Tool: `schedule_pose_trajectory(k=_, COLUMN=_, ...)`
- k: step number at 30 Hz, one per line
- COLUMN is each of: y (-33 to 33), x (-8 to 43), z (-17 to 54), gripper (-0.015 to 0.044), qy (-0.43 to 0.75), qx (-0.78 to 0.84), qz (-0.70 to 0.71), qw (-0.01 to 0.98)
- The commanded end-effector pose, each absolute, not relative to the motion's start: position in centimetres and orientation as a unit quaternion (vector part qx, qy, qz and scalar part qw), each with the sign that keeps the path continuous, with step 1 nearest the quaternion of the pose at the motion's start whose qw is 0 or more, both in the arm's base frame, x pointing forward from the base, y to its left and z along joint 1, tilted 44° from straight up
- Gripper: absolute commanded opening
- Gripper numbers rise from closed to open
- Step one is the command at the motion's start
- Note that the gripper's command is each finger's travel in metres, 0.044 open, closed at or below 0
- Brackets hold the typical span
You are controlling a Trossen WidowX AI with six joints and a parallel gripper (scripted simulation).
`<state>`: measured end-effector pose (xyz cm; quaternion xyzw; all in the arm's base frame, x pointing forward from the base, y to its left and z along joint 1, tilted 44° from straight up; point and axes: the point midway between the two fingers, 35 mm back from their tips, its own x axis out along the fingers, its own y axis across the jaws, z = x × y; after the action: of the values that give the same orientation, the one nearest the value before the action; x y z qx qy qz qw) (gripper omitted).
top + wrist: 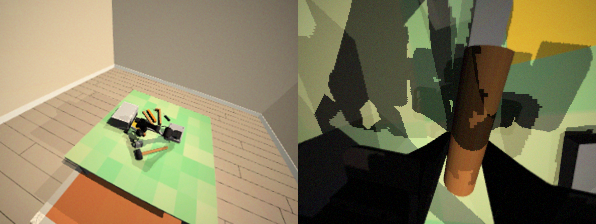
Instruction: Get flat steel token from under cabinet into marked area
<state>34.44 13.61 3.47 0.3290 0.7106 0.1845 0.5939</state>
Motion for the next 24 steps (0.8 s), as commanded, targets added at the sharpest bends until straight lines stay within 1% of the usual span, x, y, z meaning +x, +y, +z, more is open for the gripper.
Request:
schedule_pose_trajectory(k=1, y=13.6, x=35.0, z=3.5, gripper=0.0000, qy=0.709, qx=0.327, qz=0.188, qw=0.596)
schedule_pose_trajectory(k=24, y=13.4, x=37.2, z=3.0, gripper=0.0000, qy=0.708, qx=0.327, qz=0.188, qw=0.597)
